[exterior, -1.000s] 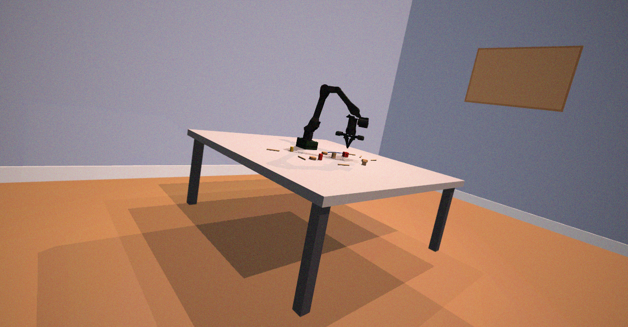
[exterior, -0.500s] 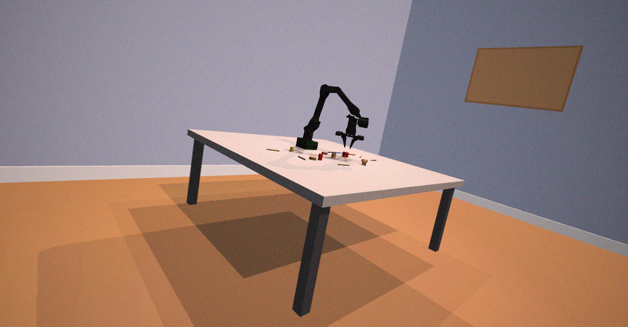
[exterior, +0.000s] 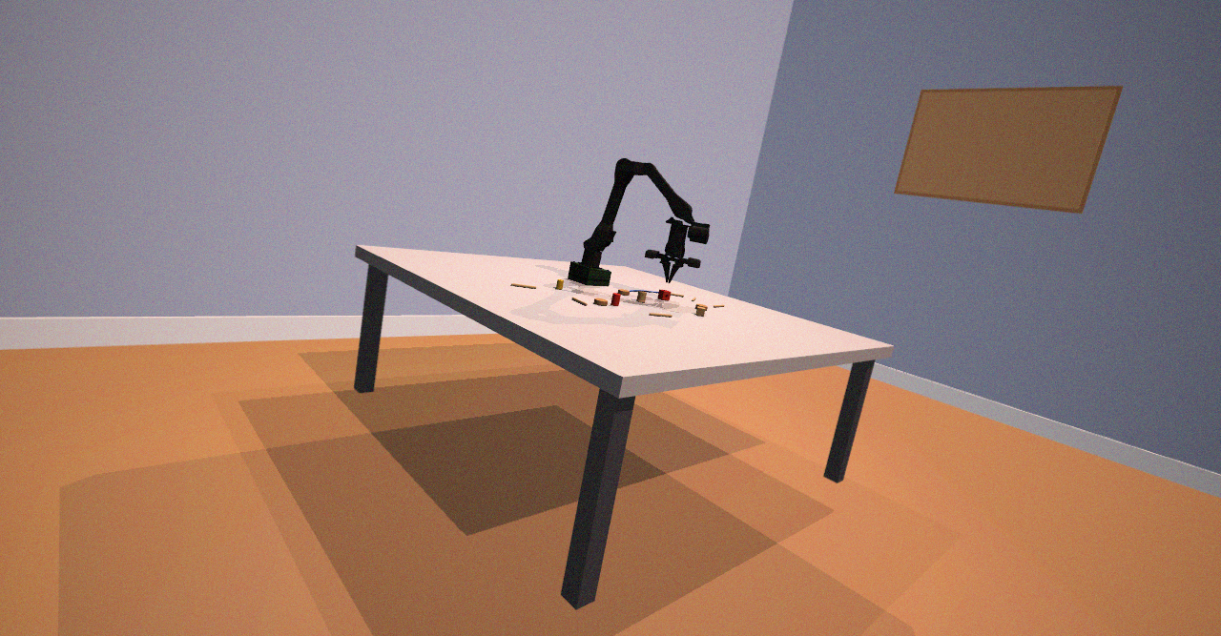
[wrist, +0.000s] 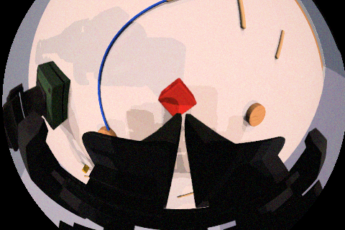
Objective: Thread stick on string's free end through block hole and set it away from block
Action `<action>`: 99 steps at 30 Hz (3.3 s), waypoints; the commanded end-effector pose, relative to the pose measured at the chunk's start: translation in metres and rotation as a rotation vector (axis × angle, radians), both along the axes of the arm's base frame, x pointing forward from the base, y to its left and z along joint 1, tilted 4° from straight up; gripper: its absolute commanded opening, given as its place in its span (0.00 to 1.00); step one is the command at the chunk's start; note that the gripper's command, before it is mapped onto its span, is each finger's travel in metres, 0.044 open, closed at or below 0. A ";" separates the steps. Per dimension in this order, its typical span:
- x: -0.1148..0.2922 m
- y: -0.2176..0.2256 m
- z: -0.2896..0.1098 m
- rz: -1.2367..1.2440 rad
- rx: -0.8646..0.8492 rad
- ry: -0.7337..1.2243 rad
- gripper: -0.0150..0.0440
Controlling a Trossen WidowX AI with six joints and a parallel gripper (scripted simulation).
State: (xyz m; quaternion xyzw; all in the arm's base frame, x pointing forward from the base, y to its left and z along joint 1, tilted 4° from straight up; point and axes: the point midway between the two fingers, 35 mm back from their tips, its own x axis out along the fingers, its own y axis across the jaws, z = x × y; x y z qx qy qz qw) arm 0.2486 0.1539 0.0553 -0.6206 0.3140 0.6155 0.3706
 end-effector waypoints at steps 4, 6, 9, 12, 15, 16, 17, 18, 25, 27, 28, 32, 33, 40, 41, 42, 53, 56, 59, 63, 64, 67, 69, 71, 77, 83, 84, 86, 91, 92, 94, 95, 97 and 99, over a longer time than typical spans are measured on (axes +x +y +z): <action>0.000 0.000 0.000 0.000 0.000 0.000 0.25; 0.000 0.000 0.000 0.000 0.000 0.000 0.25; 0.000 0.000 0.000 0.000 0.000 0.000 0.25; -0.006 0.011 0.001 -0.097 0.005 0.008 0.39; -0.020 0.034 0.002 -0.296 0.016 0.023 0.52; -0.025 0.041 0.002 -0.363 0.020 0.029 0.57; -0.031 0.048 0.002 -0.429 0.023 0.034 0.61; -0.036 0.055 0.003 -0.495 0.027 0.040 0.65; -0.082 0.099 0.005 -0.960 0.049 0.080 0.97; -0.091 0.107 0.006 -1.046 0.053 0.088 1.00; -0.093 0.107 0.006 -1.057 0.053 0.089 1.00; -0.093 0.107 0.006 -1.057 0.053 0.089 1.00; -0.093 0.107 0.006 -1.057 0.053 0.089 1.00; -0.093 0.107 0.006 -1.057 0.053 0.089 1.00; -0.093 0.107 0.006 -1.057 0.053 0.089 1.00; -0.093 0.107 0.006 -1.057 0.053 0.089 0.96; -0.093 0.107 0.006 -1.057 0.053 0.089 0.47; -0.093 0.107 0.006 -1.057 0.053 0.089 0.47; -0.093 0.107 0.006 -1.057 0.053 0.089 0.47; -0.093 0.108 0.005 -1.057 0.053 0.089 0.47; -0.093 0.108 0.004 -1.057 0.053 0.089 0.47; -0.092 0.108 0.000 -1.057 0.053 0.089 0.47; -0.092 0.109 -0.003 -1.057 0.053 0.089 0.47; -0.092 0.109 -0.006 -1.057 0.053 0.089 0.47; -0.091 0.111 -0.016 -1.057 0.053 0.089 0.47; -0.091 0.111 -0.026 -1.057 0.053 0.089 0.47; -0.091 0.111 -0.028 -1.057 0.053 0.089 0.47; -0.091 0.112 -0.031 -1.057 0.053 0.089 0.47; -0.091 0.112 -0.039 -1.057 0.053 0.089 0.47; -0.091 0.112 -0.041 -1.057 0.053 0.089 0.47; -0.091 0.112 -0.044 -1.057 0.053 0.089 0.47; -0.091 0.112 -0.045 -1.057 0.053 0.089 0.47; -0.091 0.112 -0.049 -1.057 0.053 0.089 0.47; -0.091 0.112 -0.052 -1.057 0.053 0.089 0.47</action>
